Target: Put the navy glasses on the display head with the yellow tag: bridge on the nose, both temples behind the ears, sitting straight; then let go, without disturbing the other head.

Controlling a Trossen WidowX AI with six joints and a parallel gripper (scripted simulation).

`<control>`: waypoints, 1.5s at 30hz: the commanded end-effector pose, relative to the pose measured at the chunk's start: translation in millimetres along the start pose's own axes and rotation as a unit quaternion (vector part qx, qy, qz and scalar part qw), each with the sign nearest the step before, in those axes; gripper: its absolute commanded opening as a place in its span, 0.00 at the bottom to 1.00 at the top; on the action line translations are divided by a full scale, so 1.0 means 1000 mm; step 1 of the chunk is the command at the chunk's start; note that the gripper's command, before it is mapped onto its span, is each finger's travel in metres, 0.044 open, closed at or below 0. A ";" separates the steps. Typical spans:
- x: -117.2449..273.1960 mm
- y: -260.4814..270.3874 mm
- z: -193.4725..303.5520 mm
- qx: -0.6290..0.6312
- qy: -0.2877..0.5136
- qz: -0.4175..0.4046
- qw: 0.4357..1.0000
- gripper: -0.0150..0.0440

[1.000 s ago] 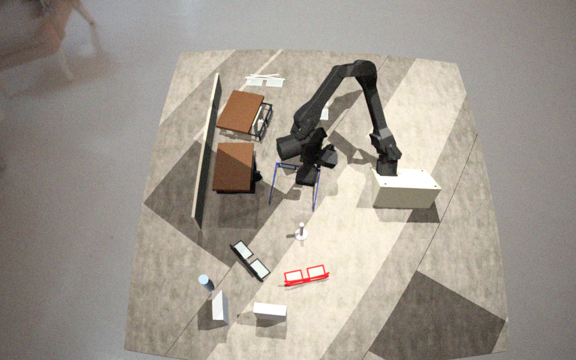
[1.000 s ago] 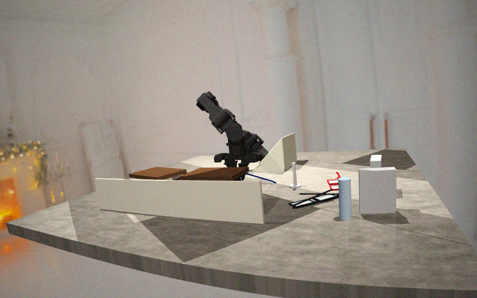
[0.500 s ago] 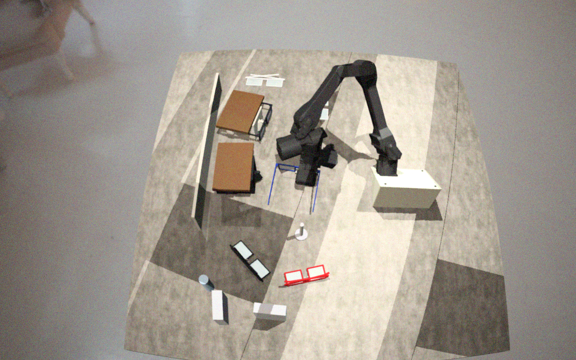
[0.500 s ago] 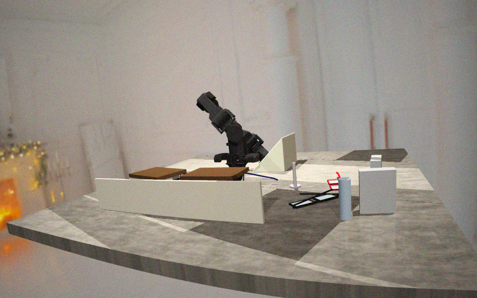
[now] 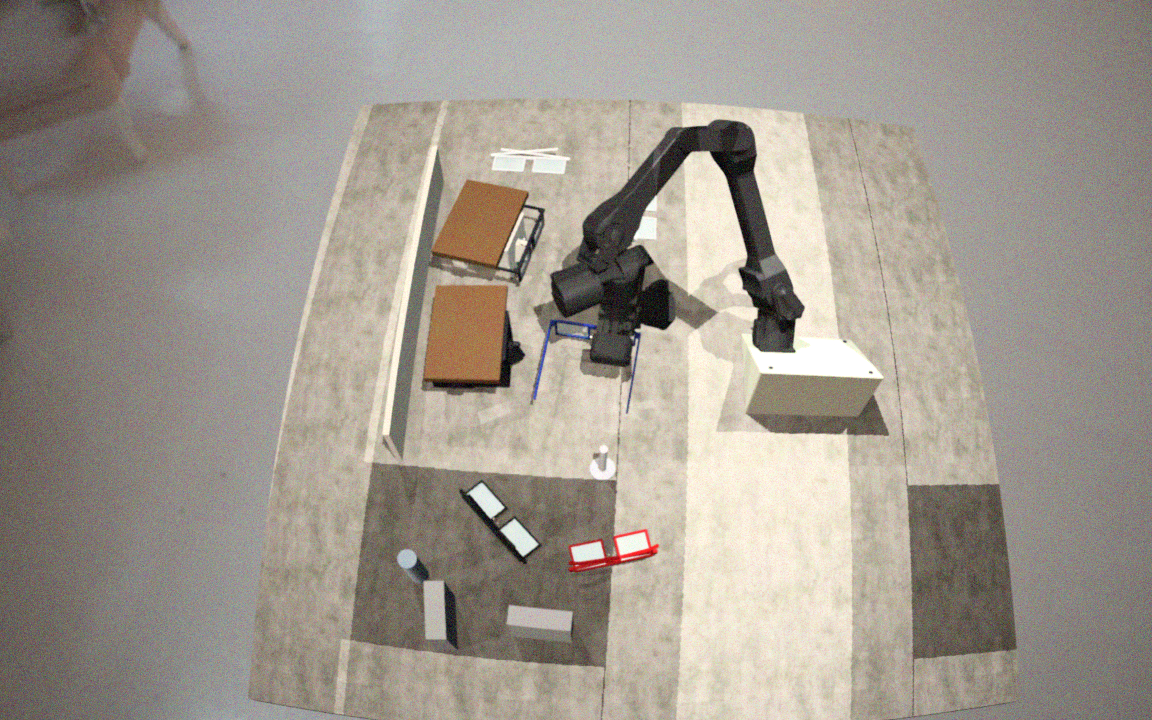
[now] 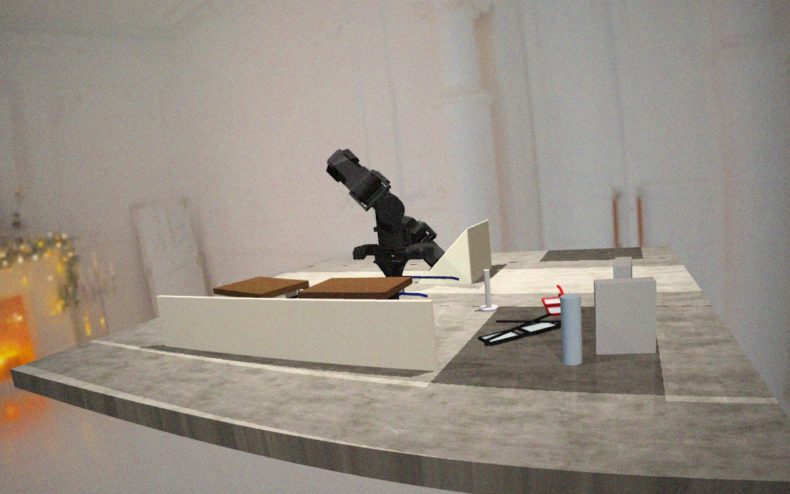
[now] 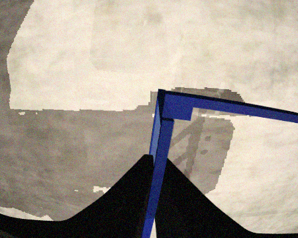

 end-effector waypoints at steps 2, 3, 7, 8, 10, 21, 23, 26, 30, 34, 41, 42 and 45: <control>0.027 -0.003 0.002 -0.002 0.002 0.005 1.000 0.25; 0.032 -0.003 0.002 -0.002 0.002 0.005 1.000 0.25; 0.052 -0.003 0.002 -0.001 0.002 0.004 1.000 0.25; 0.057 -0.003 0.002 -0.001 0.002 0.004 1.000 0.25; 0.066 -0.003 0.002 -0.001 0.002 0.003 1.000 0.25; 0.087 0.012 0.002 -0.027 0.011 0.023 0.999 0.25; 0.091 0.018 0.001 -0.039 0.014 0.033 0.999 0.25; 0.098 0.028 0.000 -0.057 0.020 0.049 0.997 0.25; 0.106 0.041 -0.002 -0.081 0.028 0.069 0.994 0.25; 0.114 0.053 -0.006 -0.104 0.035 0.089 0.990 0.25; 0.126 0.076 -0.013 -0.145 0.048 0.125 0.980 0.25; 0.127 0.079 -0.014 -0.150 0.050 0.130 0.979 0.25; 0.131 0.088 -0.018 -0.167 0.055 0.146 0.974 0.25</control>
Point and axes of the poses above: the point midway between the two fingers, 35 mm back from their tips, its own x axis back along the fingers, its own y axis across the jaws, z = x × y, the point moved 2 cm from there along x, back along the fingers, and after that the axes turned 5 degrees about -x, right-handed, at the moved point
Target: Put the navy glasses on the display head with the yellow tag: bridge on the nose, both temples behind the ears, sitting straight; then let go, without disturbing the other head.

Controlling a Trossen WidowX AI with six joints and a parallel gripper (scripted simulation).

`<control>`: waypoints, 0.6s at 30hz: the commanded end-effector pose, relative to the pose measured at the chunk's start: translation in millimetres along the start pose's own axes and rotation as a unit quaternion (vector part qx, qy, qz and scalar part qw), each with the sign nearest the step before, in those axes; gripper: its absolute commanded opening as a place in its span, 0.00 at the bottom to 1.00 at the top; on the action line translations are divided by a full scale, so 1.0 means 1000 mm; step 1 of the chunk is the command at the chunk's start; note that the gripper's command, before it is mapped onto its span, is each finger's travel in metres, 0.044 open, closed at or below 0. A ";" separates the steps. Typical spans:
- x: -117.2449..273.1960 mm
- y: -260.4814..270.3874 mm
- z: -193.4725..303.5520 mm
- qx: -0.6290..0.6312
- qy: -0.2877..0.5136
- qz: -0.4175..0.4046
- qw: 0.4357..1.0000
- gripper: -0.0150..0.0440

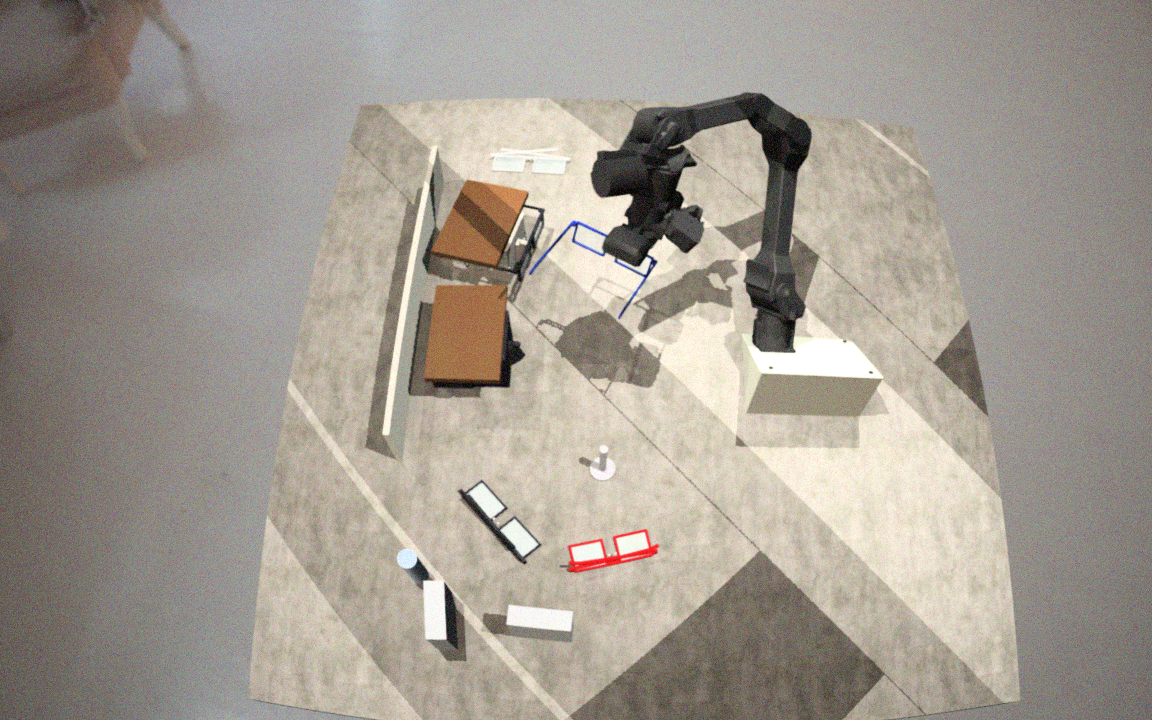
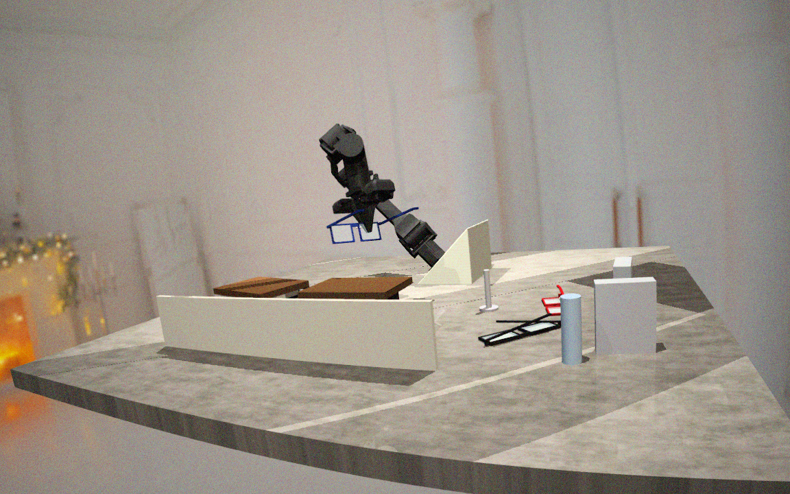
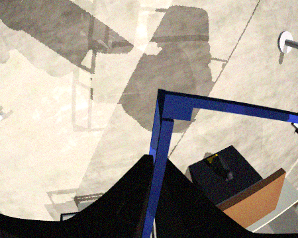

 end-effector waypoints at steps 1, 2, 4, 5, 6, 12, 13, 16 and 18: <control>0.009 0.012 -0.002 -0.026 0.005 0.022 0.999 0.25; 0.011 0.015 -0.002 -0.031 0.006 0.027 0.999 0.25; 0.015 0.021 -0.003 -0.043 0.010 0.038 0.998 0.25; 0.017 0.024 -0.003 -0.049 0.012 0.043 0.998 0.25; 0.019 0.027 -0.004 -0.054 0.013 0.048 0.997 0.25; 0.030 0.044 -0.008 -0.088 0.024 0.080 0.993 0.25; 0.032 0.047 -0.008 -0.094 0.025 0.085 0.992 0.25; 0.037 0.056 -0.011 -0.110 0.030 0.101 0.988 0.25; 0.040 0.062 -0.013 -0.121 0.034 0.112 0.986 0.25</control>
Point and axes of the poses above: the point midway between the two fingers, 35 mm back from their tips, its own x axis back along the fingers, its own y axis across the jaws, z = x × y, the point moved 2 cm from there along x, back along the fingers, and after that the axes turned 5 degrees about -x, right-handed, at the moved point
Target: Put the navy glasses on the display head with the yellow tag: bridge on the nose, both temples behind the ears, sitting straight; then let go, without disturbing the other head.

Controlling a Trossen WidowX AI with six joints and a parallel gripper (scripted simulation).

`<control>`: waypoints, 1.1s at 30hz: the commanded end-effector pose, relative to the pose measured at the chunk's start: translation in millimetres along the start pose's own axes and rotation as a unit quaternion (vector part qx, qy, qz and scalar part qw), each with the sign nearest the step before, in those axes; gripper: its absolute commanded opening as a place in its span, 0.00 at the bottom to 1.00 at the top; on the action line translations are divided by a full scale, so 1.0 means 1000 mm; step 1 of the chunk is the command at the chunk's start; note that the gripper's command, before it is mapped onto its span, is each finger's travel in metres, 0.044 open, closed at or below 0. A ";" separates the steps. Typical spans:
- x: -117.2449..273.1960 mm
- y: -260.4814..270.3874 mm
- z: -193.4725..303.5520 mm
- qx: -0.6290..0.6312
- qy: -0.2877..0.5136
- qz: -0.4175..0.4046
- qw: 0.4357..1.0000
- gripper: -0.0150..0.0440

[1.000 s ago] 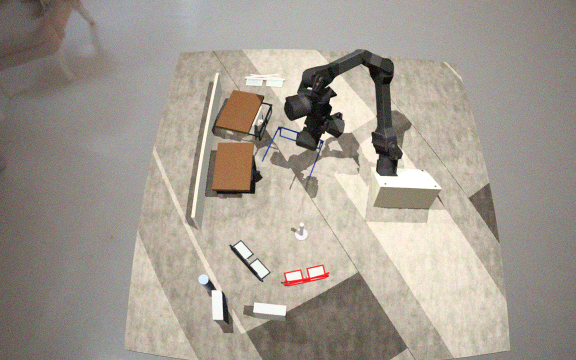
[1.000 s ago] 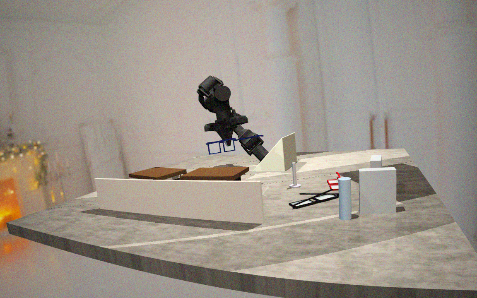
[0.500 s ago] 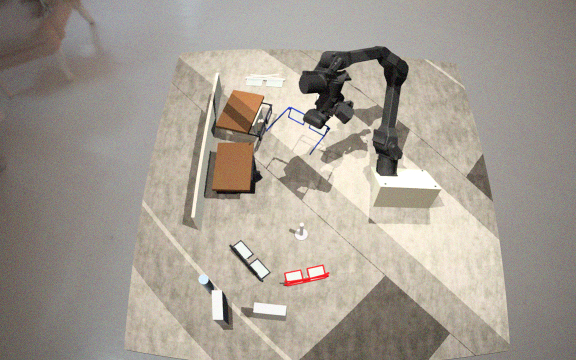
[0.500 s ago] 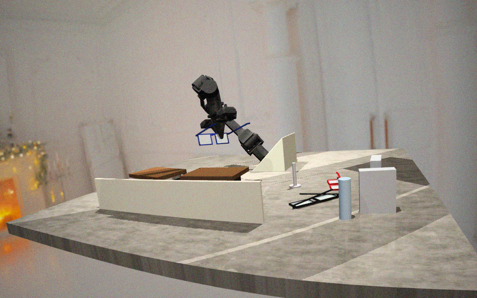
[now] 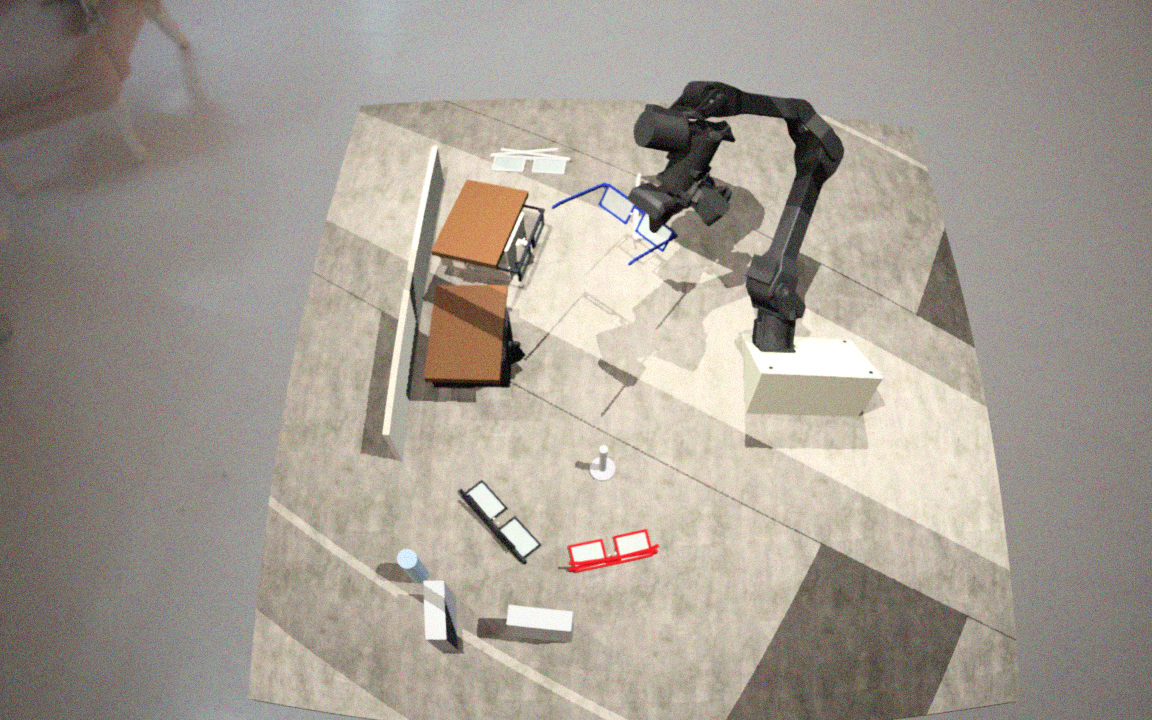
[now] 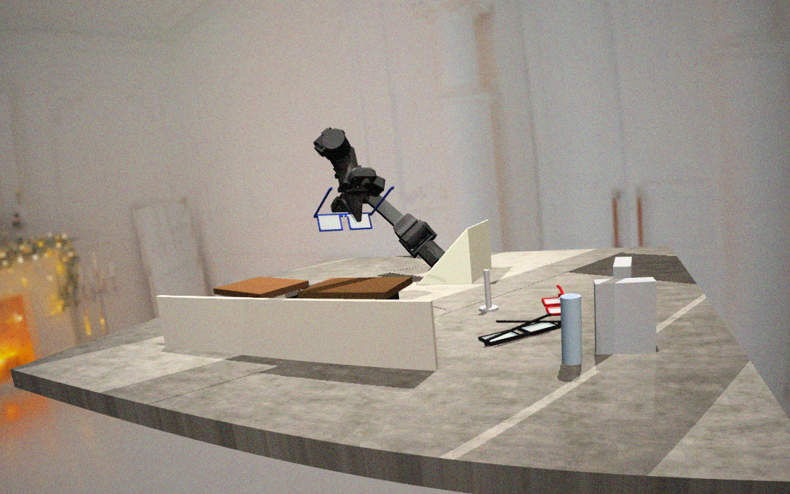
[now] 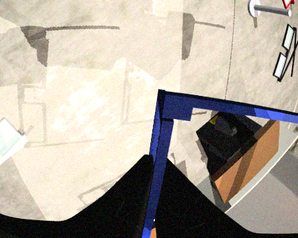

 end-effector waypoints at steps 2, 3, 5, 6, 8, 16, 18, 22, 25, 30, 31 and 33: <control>0.010 0.014 -0.002 -0.030 0.006 0.028 0.999 0.25; 0.012 0.017 -0.003 -0.036 0.007 0.033 0.999 0.25; 0.016 0.023 -0.004 -0.047 0.011 0.044 0.998 0.25; 0.018 0.025 -0.004 -0.052 0.012 0.050 0.997 0.25; 0.022 0.031 -0.005 -0.063 0.015 0.061 0.996 0.25; 0.034 0.053 -0.011 -0.105 0.028 0.105 0.989 0.25; 0.037 0.059 -0.013 -0.116 0.031 0.116 0.986 0.25; 0.042 0.070 -0.018 -0.136 0.037 0.138 0.980 0.25; 0.041 0.067 -0.015 -0.128 0.038 0.131 0.982 0.26; 0.041 0.067 -0.015 -0.128 0.038 0.131 0.982 0.25; 0.041 0.067 -0.015 -0.128 0.038 0.131 0.982 0.25; 0.041 0.067 -0.015 -0.128 0.038 0.131 0.982 0.25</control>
Point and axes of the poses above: the point midway between the two fingers, 35 mm back from their tips, its own x axis back along the fingers, its own y axis across the jaws, z = x × y, the point moved 2 cm from there along x, back along the fingers, and after that the axes turned 5 degrees about -x, right-handed, at the moved point
